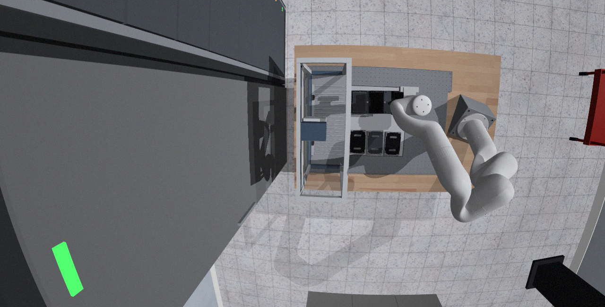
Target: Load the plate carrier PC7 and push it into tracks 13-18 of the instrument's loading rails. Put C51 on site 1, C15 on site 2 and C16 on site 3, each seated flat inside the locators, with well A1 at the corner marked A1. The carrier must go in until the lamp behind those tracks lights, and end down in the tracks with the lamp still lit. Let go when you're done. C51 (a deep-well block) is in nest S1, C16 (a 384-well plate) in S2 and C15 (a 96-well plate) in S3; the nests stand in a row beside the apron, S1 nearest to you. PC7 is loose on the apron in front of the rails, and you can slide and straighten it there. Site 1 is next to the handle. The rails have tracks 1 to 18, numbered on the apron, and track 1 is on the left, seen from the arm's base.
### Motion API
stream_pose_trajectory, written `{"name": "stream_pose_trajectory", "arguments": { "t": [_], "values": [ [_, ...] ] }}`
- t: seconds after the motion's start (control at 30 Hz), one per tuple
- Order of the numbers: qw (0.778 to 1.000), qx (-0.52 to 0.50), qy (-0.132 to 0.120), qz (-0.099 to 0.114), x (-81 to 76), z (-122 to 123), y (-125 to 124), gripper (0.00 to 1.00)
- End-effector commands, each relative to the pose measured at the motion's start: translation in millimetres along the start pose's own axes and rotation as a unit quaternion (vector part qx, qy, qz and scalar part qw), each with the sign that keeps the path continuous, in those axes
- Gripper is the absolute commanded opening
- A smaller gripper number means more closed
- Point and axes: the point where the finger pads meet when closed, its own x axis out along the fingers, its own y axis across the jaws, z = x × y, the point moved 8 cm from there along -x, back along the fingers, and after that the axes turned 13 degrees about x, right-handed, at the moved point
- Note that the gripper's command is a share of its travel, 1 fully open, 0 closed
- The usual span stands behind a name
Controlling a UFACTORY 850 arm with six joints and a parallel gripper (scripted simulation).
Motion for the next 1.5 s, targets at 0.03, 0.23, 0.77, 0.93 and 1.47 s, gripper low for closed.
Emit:
{"name": "stream_pose_trajectory", "arguments": {
  "t": [0.03, 0.23, 0.77, 0.93, 1.47],
  "values": [
    [1.000, 0.000, 0.000, -0.001, 10.5, -0.1, -0.7, 0.00],
    [1.000, 0.000, 0.000, -0.001, 17.2, -0.1, -0.7, 0.00],
    [1.000, 0.000, 0.000, -0.001, 42.2, -0.1, -0.7, 0.00],
    [1.000, 0.000, 0.000, -0.001, 48.9, -0.1, -0.7, 0.00],
    [1.000, 0.000, 0.000, -0.001, 72.2, -0.1, -0.7, 0.00]
  ]
}}
